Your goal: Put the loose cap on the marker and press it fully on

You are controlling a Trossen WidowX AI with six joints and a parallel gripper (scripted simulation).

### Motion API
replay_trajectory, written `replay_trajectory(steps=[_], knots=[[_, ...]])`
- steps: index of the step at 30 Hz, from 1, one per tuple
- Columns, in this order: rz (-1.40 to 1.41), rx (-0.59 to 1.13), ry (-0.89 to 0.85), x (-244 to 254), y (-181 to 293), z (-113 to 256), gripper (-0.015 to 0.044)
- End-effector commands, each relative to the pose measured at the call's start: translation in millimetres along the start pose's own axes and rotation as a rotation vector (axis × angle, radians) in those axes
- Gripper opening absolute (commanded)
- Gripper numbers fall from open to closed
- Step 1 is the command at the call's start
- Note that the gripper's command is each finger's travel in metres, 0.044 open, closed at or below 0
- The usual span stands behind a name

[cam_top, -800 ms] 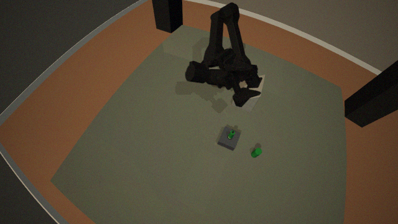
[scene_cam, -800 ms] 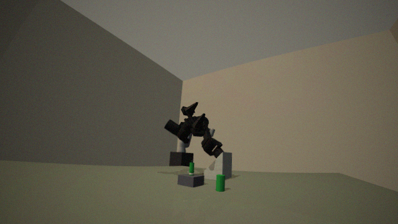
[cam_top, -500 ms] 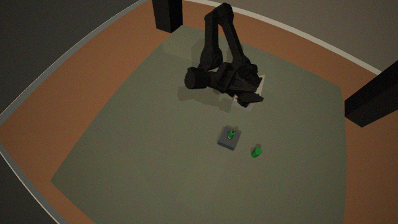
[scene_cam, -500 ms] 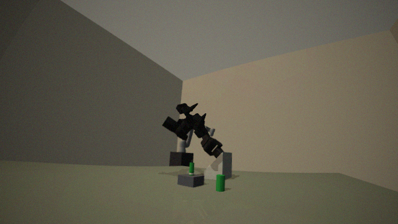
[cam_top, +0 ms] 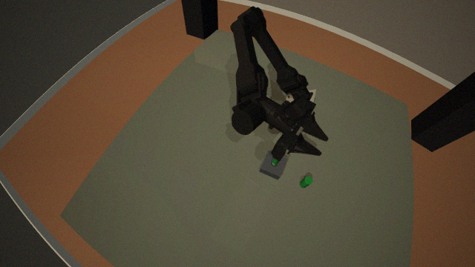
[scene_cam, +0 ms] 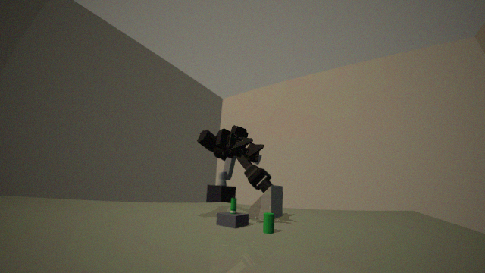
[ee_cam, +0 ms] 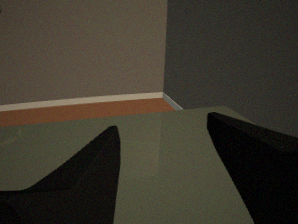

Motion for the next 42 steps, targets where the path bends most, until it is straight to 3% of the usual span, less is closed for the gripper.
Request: replay_trajectory(steps=[1,7,12,18,25,42], knots=[[-0.713,0.614,-0.009,7,48,-55,0.0249],[-0.95,0.962,0.207,11,70,-71,0.0249],[-1.031,1.134,0.413,11,79,-77,0.0249],[-1.052,1.274,0.721,9,86,-86,0.0249],[-1.072,1.275,1.074,5,87,-95,0.0249],[-1.07,1.273,1.087,3,87,-97,0.0249]])
Point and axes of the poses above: the point midway between the two fingers, 35 mm back from their tips, its own z axis back along the fingers, its own x axis across the jaws, y = z × x, the point moved 2 cm from there along z, back along the fingers, and after that the axes turned 9 degrees about -z, right-handed, at the moved point
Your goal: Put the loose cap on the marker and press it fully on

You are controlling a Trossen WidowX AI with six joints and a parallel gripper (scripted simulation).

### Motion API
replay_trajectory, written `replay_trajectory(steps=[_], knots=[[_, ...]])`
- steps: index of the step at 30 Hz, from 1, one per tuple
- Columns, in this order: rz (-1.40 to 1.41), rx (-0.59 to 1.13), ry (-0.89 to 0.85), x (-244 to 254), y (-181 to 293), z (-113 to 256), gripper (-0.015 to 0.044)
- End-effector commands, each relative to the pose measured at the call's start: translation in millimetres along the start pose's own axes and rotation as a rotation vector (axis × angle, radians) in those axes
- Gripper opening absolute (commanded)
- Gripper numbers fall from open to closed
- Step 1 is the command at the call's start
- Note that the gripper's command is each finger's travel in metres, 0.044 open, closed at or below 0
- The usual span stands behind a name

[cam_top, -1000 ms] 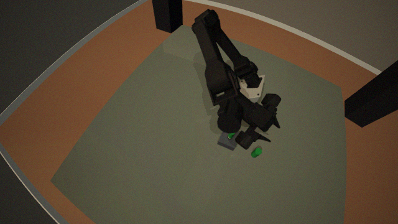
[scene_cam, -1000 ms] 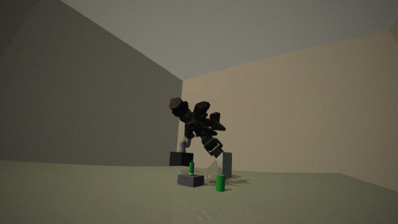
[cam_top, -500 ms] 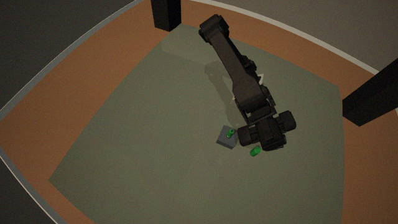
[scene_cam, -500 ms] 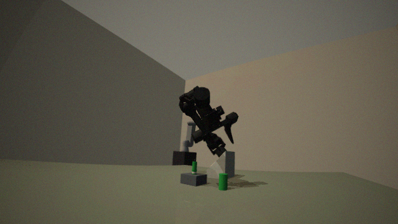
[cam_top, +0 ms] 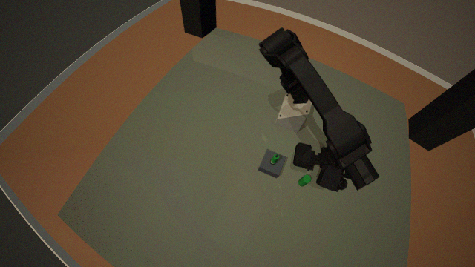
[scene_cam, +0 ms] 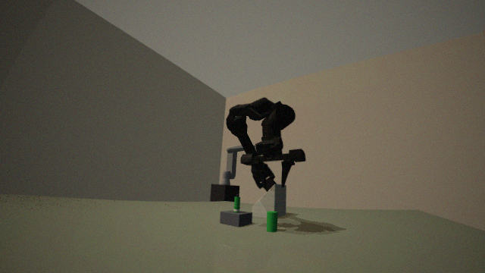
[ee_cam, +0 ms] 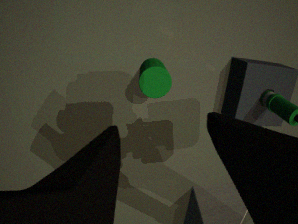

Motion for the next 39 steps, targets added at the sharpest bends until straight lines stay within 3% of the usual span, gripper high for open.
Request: replay_trajectory(steps=[1,5,9,39], knots=[[-0.034,-0.015,0.043,1,-2,-3,0.0249],[-0.034,-0.015,0.043,1,-2,-6,0.0249],[-0.034,-0.016,0.044,-1,-3,-38,0.0249],[-0.034,-0.016,0.045,-1,-6,-77,0.0249]])
Point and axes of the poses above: the point midway between the two fingers, 35 mm back from their tips, its own z axis back along the fingers, its own x axis across the jaws, y = z × x, the point moved 2 cm from there along z, back along the fingers, and after that the axes turned 9 degrees about -z, right-handed, at the moved point
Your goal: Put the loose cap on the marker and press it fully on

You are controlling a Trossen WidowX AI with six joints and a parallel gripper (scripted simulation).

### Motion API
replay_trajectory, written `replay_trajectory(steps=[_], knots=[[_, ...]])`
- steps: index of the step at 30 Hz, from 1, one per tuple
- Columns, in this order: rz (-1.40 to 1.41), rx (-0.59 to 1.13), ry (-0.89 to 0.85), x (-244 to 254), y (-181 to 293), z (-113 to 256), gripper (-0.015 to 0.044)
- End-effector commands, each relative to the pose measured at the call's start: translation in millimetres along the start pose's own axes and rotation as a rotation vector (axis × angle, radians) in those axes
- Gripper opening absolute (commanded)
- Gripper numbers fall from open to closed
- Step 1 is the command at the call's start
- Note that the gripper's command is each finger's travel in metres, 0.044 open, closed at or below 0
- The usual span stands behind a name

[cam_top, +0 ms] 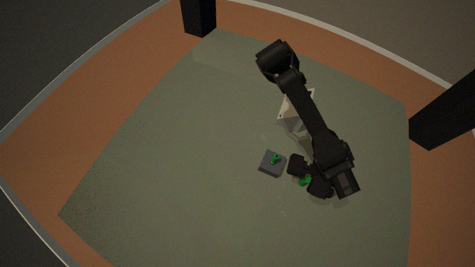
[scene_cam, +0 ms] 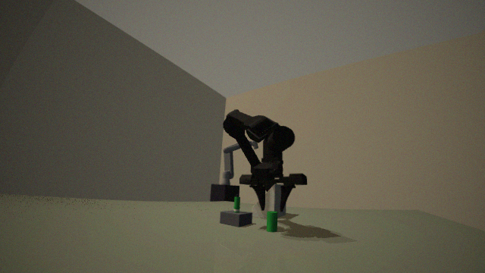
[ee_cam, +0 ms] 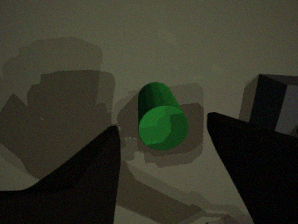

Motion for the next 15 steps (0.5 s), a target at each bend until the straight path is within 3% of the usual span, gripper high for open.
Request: replay_trajectory(steps=[1,15], knots=[[0.012,0.009,0.013,0,3,-12,0.0249],[0.012,0.008,0.015,-1,3,-34,0.0249]])
Point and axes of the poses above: the point midway between the two fingers, 35 mm back from their tips, its own z axis back along the fingers, its own x axis across the jaws, y = z × x, the point moved 2 cm from there along z, back along the fingers, and after that the axes turned 9 degrees about -z, right-handed, at the moved point
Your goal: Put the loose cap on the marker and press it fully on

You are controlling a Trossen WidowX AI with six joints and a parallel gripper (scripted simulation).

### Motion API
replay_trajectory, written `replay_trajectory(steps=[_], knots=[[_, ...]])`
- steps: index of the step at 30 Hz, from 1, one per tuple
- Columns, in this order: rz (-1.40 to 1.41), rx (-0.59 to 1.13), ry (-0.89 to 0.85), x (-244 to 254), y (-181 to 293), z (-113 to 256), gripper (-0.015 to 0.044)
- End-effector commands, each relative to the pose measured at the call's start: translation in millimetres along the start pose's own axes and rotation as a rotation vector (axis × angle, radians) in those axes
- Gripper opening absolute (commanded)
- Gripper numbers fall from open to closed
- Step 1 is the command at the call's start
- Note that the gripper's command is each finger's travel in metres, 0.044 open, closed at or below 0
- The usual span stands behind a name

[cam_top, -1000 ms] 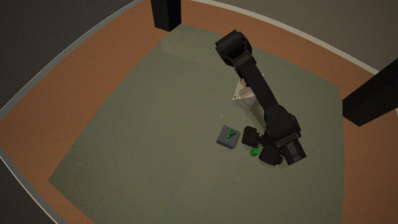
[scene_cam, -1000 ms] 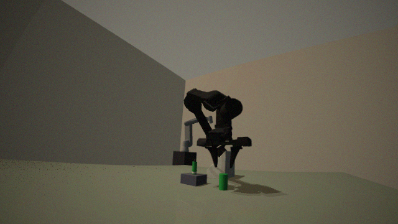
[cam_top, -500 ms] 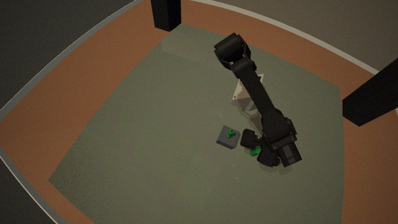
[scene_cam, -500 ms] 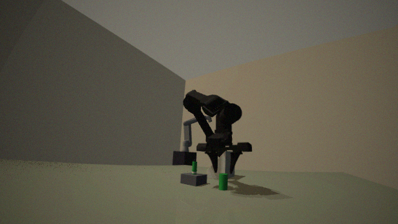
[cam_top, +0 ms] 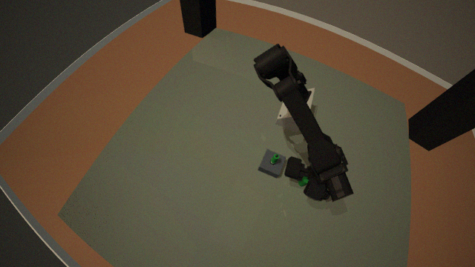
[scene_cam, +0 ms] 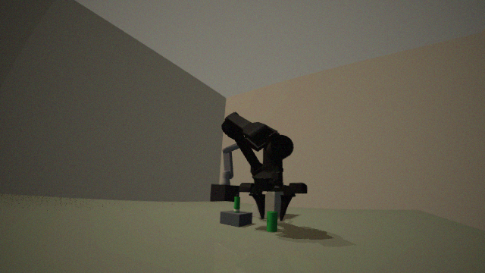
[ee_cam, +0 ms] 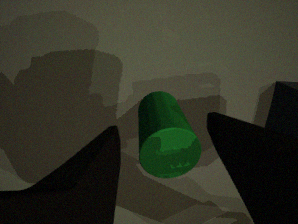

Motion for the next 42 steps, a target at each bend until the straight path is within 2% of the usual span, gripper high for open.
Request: replay_trajectory(steps=[1,9,14,22,25,42], knots=[[0.012,0.009,0.013,-1,4,-12,0.0249],[0.012,0.009,0.013,-1,4,-16,0.0249],[0.012,0.009,0.013,-1,4,-16,0.0118],[0.012,0.009,0.013,-1,4,-16,0.0065],[0.023,-0.002,0.011,0,3,-10,0.0],[0.017,0.005,0.009,1,1,36,0.0]])
Point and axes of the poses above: the point midway between the two fingers, 35 mm back from their tips, its own z axis back along the fingers, its own x axis across the jaws, y = z × x, the point moved 2 cm from there along z, back along the fingers, and after that the axes turned 9 degrees about -z, right-handed, at the moved point
